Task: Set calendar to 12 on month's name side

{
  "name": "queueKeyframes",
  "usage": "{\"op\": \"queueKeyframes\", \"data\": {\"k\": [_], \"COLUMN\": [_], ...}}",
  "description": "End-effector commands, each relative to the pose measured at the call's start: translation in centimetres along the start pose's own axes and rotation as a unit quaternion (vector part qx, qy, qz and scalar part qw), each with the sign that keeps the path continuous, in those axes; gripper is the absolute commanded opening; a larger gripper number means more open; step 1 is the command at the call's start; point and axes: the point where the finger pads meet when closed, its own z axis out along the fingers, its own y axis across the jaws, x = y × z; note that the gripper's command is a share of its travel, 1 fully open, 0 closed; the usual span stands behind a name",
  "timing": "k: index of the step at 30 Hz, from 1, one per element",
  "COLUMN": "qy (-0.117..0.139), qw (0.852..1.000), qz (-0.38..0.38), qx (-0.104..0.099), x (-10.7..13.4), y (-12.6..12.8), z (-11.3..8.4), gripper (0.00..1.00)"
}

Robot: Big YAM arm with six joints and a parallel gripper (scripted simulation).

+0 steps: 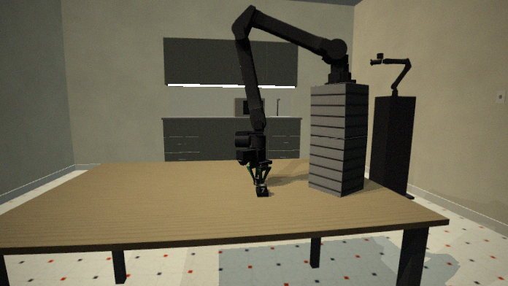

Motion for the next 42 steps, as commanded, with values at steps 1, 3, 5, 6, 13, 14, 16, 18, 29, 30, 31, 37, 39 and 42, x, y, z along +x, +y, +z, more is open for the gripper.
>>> {"op": "queueKeyframes", "data": {"k": [1, 3, 5, 6, 13, 14, 16, 18, 29, 30, 31, 37, 39, 42], "qy": [-0.007, -0.007, -0.007, -0.007, -0.007, -0.007, -0.007, -0.007, -0.007, -0.007, -0.007, -0.007, -0.007, -0.007], "qw": [1.000, 1.000, 1.000, 1.000, 1.000, 1.000, 1.000, 1.000, 1.000, 1.000, 1.000, 1.000, 1.000, 1.000], "qz": [0.003, 0.003, 0.003, 0.003, 0.003, 0.003, 0.003, 0.003, 0.003, 0.003, 0.003, 0.003, 0.003, 0.003], "qx": [0.008, 0.008, 0.008, 0.008, 0.008, 0.008, 0.008, 0.008, 0.008, 0.008, 0.008, 0.008, 0.008, 0.008], "x": [-0.03, -0.03, -0.03, -0.03, -0.03, -0.03, -0.03, -0.03, -0.03, -0.03, -0.03, -0.03, -0.03, -0.03], "y": [-0.91, -0.91, -0.91, -0.91, -0.91, -0.91, -0.91, -0.91, -0.90, -0.90, -0.90, -0.90, -0.90, -0.90], "z": [-0.19, -0.19, -0.19, -0.19, -0.19, -0.19, -0.19, -0.19, -0.19, -0.19, -0.19, -0.19, -0.19, -0.19], "gripper": [0.44, 0.44, 0.44, 0.44, 0.44, 0.44, 0.44, 0.44, 0.25, 0.25, 0.25, 0.25, 0.25, 0.25]}}
